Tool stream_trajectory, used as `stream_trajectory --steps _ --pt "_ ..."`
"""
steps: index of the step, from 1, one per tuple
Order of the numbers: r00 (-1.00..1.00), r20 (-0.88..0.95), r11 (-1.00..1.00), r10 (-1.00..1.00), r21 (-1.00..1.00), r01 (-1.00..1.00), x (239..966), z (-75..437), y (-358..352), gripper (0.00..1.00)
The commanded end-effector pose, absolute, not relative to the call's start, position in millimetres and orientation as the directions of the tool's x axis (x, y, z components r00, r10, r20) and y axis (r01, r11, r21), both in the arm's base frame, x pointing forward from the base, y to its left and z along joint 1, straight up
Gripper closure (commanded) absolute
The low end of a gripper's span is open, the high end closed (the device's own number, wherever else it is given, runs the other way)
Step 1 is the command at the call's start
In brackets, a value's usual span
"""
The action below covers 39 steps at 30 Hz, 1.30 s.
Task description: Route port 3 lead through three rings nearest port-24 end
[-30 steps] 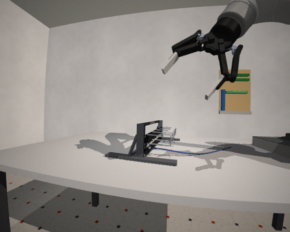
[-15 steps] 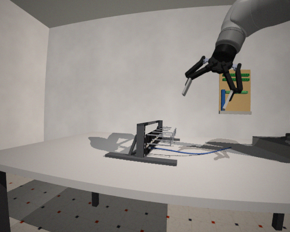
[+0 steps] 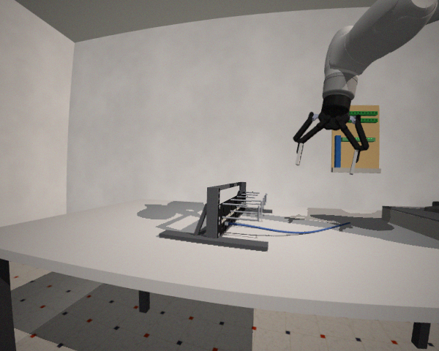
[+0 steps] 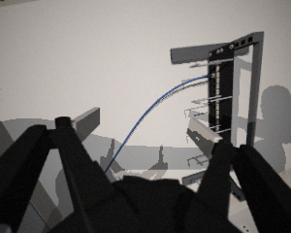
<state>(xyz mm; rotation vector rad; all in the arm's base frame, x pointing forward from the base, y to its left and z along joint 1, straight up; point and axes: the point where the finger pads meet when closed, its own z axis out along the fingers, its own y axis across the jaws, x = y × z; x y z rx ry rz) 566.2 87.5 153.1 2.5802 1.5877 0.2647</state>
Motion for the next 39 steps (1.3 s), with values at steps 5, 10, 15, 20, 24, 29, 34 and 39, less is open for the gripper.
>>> stream_trajectory --steps 5,10,15,20,24,29,34,39 --pt "0.503 0.050 -0.505 0.863 0.080 0.859 525.0 136.5 18.3 0.00" --pt "0.514 0.011 -0.514 0.857 0.011 0.857 496.8 125.0 -18.3 0.00" --pt "0.516 0.007 -0.516 0.857 0.003 0.857 493.3 123.8 -22.4 0.00" --pt "0.516 0.007 -0.516 0.857 0.003 0.857 493.3 123.8 -22.4 1.00" --pt "0.516 0.007 -0.516 0.857 0.003 0.857 493.3 123.8 -22.4 1.00" --pt "0.516 0.007 -0.516 0.857 0.003 0.857 493.3 123.8 -22.4 1.00" --pt "0.516 0.007 -0.516 0.857 0.003 0.857 493.3 123.8 -22.4 1.00" --pt "0.516 0.007 -0.516 0.857 0.003 0.857 493.3 123.8 -22.4 1.00"
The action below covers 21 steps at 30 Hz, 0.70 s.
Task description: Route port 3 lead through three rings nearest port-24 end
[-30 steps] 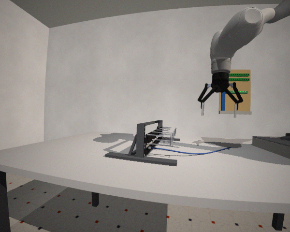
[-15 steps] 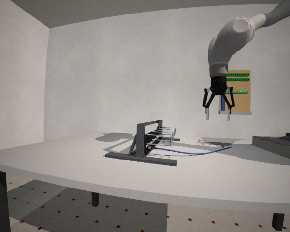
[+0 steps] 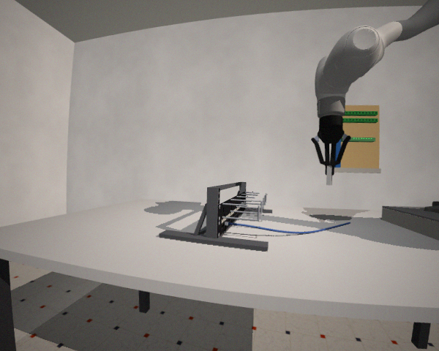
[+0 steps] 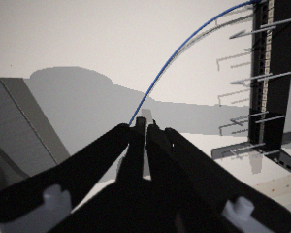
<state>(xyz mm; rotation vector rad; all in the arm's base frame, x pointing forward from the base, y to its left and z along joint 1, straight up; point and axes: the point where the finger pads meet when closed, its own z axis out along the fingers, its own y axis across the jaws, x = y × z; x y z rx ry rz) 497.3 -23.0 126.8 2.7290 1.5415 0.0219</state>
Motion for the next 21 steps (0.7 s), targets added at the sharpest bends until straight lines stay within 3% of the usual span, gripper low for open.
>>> stream_trajectory --steps 1,13,21 --pt "0.516 0.007 -0.516 0.857 0.003 0.857 493.3 123.8 -22.4 1.00" --pt "0.520 0.007 -0.520 0.854 0.003 0.854 493.2 123.8 -22.5 1.00" --pt "0.810 0.005 -0.810 0.586 0.004 0.586 479.5 123.4 -32.2 1.00"
